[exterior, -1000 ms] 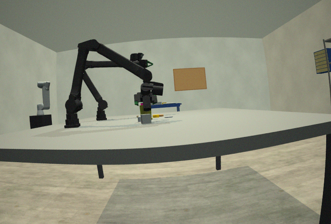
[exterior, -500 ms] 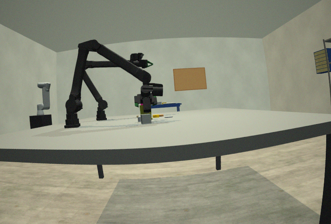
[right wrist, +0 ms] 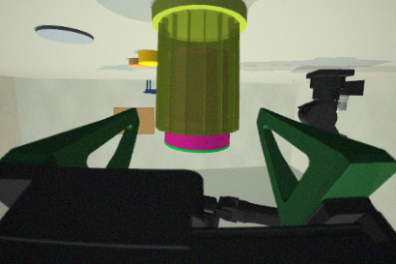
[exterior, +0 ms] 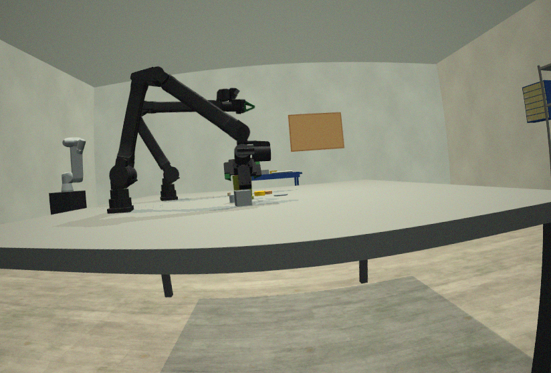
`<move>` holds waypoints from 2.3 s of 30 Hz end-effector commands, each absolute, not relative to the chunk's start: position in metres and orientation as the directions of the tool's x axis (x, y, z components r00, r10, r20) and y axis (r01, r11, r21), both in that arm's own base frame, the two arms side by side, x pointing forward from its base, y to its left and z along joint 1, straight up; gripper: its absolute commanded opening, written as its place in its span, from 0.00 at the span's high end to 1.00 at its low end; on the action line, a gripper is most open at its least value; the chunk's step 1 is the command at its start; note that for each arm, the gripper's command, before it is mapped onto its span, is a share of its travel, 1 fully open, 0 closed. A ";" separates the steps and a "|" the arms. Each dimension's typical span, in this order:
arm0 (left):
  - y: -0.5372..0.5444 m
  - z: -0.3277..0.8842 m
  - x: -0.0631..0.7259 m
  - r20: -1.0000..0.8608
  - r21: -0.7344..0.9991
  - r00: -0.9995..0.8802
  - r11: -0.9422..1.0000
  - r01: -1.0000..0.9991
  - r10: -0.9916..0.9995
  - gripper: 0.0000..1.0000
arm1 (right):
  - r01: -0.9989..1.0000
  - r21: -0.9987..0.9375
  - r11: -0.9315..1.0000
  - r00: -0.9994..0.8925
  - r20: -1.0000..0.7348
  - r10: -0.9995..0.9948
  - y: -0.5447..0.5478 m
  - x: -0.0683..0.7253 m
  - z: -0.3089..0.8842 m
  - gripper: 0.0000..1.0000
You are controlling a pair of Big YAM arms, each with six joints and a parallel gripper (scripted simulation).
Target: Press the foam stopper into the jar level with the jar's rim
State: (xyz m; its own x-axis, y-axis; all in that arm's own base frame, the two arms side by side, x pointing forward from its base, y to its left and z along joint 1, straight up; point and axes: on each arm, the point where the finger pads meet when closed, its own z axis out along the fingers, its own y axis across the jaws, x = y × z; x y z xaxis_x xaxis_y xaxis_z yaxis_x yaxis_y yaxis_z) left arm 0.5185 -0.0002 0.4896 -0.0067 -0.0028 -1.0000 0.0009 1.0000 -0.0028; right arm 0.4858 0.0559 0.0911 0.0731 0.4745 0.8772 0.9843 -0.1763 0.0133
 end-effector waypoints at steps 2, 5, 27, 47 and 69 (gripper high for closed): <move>-0.002 0.521 0.522 -0.998 0.009 0.055 1.000 0.004 0.009 1.00 | 0.985 -0.015 -0.171 0.095 0.880 0.466 0.071 0.489 0.079 0.02; -0.002 0.521 0.522 -0.998 0.009 0.055 1.000 0.004 0.009 1.00 | 0.985 -0.004 -0.171 0.085 0.880 0.468 0.075 0.490 0.082 0.02; -0.002 0.521 0.522 -0.998 0.009 0.055 1.000 0.004 0.009 1.00 | 0.985 -0.016 -0.171 0.096 0.876 0.473 0.101 0.493 0.061 0.02; -0.002 0.521 0.521 -0.998 -0.016 0.055 1.000 0.005 -0.017 1.00 | 0.978 0.013 -0.208 0.089 0.876 0.474 0.085 0.501 0.075 0.36; -0.059 0.478 0.539 -0.987 -0.117 -0.123 0.989 0.095 -0.105 1.00 | 0.978 0.003 -0.209 0.099 0.875 0.474 0.085 0.498 0.072 0.36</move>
State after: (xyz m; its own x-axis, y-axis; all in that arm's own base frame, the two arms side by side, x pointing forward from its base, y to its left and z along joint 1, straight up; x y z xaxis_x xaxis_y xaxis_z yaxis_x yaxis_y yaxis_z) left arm 0.5281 -0.0410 0.4641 -0.1050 -0.0592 -0.9927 0.0712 0.9952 -0.0669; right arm 0.4936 0.0955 0.0705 0.0759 0.4719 0.8784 0.9845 -0.1751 0.0090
